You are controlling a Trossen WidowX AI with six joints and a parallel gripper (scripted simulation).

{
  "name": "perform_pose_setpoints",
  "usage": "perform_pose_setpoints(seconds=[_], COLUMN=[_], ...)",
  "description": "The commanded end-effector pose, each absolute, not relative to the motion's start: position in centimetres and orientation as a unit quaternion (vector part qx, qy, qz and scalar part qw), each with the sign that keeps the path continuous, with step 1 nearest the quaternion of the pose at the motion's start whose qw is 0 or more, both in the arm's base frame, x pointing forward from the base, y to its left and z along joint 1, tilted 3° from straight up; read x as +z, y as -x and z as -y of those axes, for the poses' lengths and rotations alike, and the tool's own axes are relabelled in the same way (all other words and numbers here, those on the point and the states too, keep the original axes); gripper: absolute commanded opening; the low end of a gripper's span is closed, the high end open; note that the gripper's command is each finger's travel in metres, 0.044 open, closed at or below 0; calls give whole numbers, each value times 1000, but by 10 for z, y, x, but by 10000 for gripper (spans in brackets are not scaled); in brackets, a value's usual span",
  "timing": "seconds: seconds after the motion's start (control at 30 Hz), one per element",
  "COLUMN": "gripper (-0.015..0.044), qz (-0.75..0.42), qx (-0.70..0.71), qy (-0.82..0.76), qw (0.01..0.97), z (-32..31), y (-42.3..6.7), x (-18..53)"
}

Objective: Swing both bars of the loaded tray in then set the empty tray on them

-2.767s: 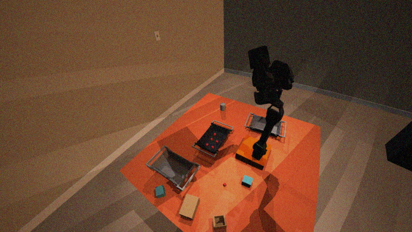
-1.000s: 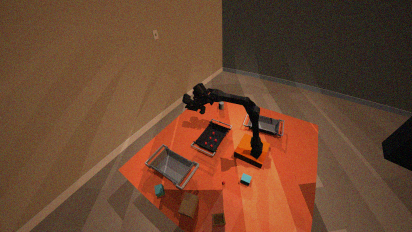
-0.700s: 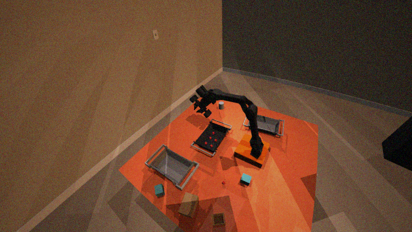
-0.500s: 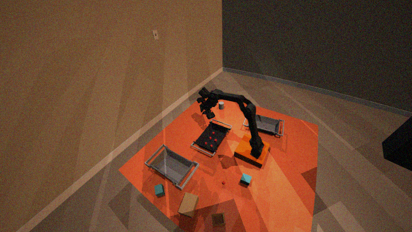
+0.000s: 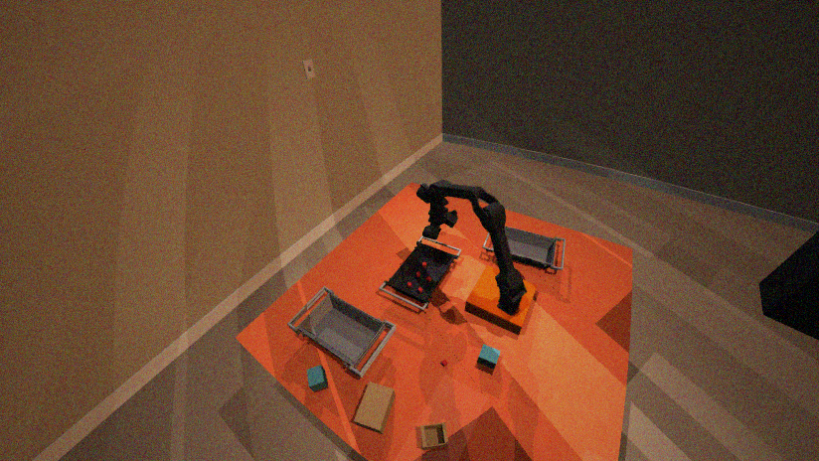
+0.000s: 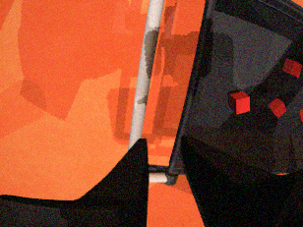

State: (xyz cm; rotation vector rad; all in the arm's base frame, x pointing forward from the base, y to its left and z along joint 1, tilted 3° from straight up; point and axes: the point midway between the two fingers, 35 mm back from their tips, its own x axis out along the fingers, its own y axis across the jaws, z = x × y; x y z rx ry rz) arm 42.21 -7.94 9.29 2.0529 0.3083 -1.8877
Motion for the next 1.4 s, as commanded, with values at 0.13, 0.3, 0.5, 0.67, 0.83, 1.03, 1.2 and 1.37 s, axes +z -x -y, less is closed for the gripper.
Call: perform_pose_setpoints(seconds=[0.13,0.3,0.5,0.67,0.83,1.03,1.2,1.37], gripper=[89,89,89,89,89,89,89,89], qz=[-52,-52,-52,-52,-52,-52,-52,-53], qx=[-702,-702,-702,-702,-702,-702,-702,-702], qy=[-704,-704,-704,-704,-704,-704,-704,-704], qw=[96,96,96,96,96,95,95,95], z=[98,98,99,101,102,97,84,71], y=[-405,-405,-406,-406,-405,-404,-402,-399], x=[80,79,59,36,20,28,46,51])
